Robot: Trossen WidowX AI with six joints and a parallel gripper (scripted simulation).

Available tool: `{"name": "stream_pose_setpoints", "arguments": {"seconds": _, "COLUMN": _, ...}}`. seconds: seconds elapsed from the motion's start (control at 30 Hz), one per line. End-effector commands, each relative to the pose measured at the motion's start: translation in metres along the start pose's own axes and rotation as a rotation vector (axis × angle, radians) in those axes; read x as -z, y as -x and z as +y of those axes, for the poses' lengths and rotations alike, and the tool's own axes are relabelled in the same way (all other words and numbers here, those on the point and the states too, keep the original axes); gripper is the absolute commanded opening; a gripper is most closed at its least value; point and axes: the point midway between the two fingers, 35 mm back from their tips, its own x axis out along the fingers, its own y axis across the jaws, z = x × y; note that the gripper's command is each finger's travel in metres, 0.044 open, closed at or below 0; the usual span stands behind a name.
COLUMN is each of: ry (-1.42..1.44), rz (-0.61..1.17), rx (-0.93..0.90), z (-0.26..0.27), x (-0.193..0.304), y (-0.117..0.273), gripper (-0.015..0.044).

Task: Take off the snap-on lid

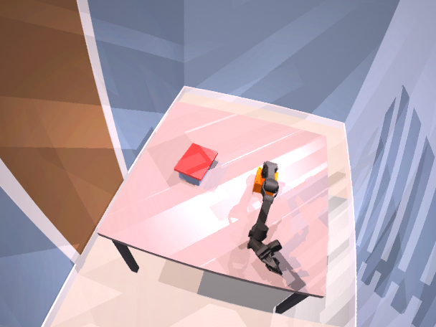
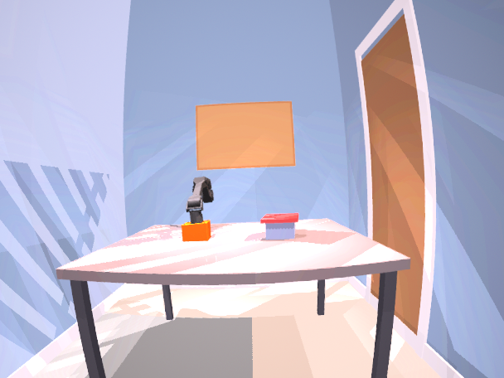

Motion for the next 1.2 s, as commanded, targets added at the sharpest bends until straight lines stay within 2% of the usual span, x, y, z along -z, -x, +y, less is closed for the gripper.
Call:
{"name": "stream_pose_setpoints", "arguments": {"seconds": 0.0, "ry": -0.008, "rz": 0.009, "rx": 0.002, "z": -0.002, "x": 0.002, "y": 0.001, "gripper": 0.0374}}
{"name": "stream_pose_setpoints", "arguments": {"seconds": 0.17, "ry": -0.228, "rz": 0.229, "rx": 0.066, "z": -0.053, "x": 0.046, "y": 0.042, "gripper": 0.0243}}
{"name": "stream_pose_setpoints", "arguments": {"seconds": 0.2, "ry": -0.262, "rz": 0.263, "rx": 0.080, "z": -0.061, "x": 0.052, "y": 0.050, "gripper": 0.0235}}
{"name": "stream_pose_setpoints", "arguments": {"seconds": 0.37, "ry": -0.402, "rz": 0.398, "rx": 0.154, "z": -0.091, "x": 0.074, "y": 0.085, "gripper": 0.0235}}
{"name": "stream_pose_setpoints", "arguments": {"seconds": 0.63, "ry": -0.698, "rz": 0.646, "rx": 0.393, "z": -0.149, "x": 0.099, "y": 0.176, "gripper": 0.0235}}
{"name": "stream_pose_setpoints", "arguments": {"seconds": 0.7, "ry": -0.735, "rz": 0.669, "rx": 0.425, "z": -0.154, "x": 0.100, "y": 0.186, "gripper": 0.0235}}
{"name": "stream_pose_setpoints", "arguments": {"seconds": 0.97, "ry": -1.112, "rz": 0.865, "rx": 0.869, "z": -0.202, "x": 0.099, "y": 0.310, "gripper": 0.0235}}
{"name": "stream_pose_setpoints", "arguments": {"seconds": 1.03, "ry": -1.140, "rz": 0.876, "rx": 0.915, "z": -0.205, "x": 0.097, "y": 0.321, "gripper": 0.0235}}
{"name": "stream_pose_setpoints", "arguments": {"seconds": 1.17, "ry": -1.289, "rz": 0.914, "rx": 1.202, "z": -0.216, "x": 0.081, "y": 0.387, "gripper": 0.0235}}
